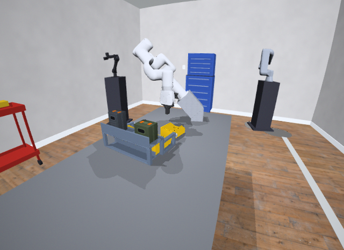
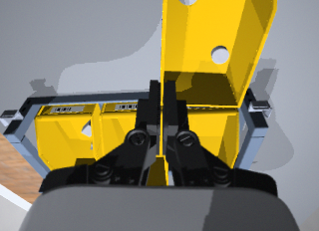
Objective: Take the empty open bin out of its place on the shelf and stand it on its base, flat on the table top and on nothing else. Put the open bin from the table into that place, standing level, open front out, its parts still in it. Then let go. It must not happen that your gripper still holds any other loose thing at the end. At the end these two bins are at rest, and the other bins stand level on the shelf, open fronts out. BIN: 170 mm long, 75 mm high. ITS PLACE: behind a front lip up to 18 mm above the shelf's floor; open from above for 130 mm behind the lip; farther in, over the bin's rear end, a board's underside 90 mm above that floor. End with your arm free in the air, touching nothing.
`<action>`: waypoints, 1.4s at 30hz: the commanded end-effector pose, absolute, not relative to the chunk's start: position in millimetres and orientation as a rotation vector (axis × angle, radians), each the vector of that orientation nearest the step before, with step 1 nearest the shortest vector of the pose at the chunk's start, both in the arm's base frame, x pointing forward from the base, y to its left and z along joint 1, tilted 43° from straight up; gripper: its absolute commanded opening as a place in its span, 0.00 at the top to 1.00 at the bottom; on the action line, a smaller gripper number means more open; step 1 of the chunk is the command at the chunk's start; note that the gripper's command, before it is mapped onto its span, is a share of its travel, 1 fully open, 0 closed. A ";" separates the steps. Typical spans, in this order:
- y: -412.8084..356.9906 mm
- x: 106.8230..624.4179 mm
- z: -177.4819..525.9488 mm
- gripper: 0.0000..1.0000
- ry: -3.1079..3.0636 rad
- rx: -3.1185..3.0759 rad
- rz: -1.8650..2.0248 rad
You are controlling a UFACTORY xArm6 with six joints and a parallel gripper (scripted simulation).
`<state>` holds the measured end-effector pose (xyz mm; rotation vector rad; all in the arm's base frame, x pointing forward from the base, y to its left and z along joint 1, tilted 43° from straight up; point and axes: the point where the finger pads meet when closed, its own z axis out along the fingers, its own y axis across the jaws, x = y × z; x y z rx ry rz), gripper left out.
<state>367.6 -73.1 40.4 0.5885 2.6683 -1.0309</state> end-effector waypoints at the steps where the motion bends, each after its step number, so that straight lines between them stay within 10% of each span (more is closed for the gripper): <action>1: -72.5 368.6 41.0 1.00 2.667 0.588 -1.028; 4: -72.5 368.6 41.0 1.00 2.667 0.588 -1.028; 5: -72.5 368.6 41.0 0.74 2.667 0.588 -1.028; 42: -72.6 368.6 40.9 0.74 2.667 0.588 -1.028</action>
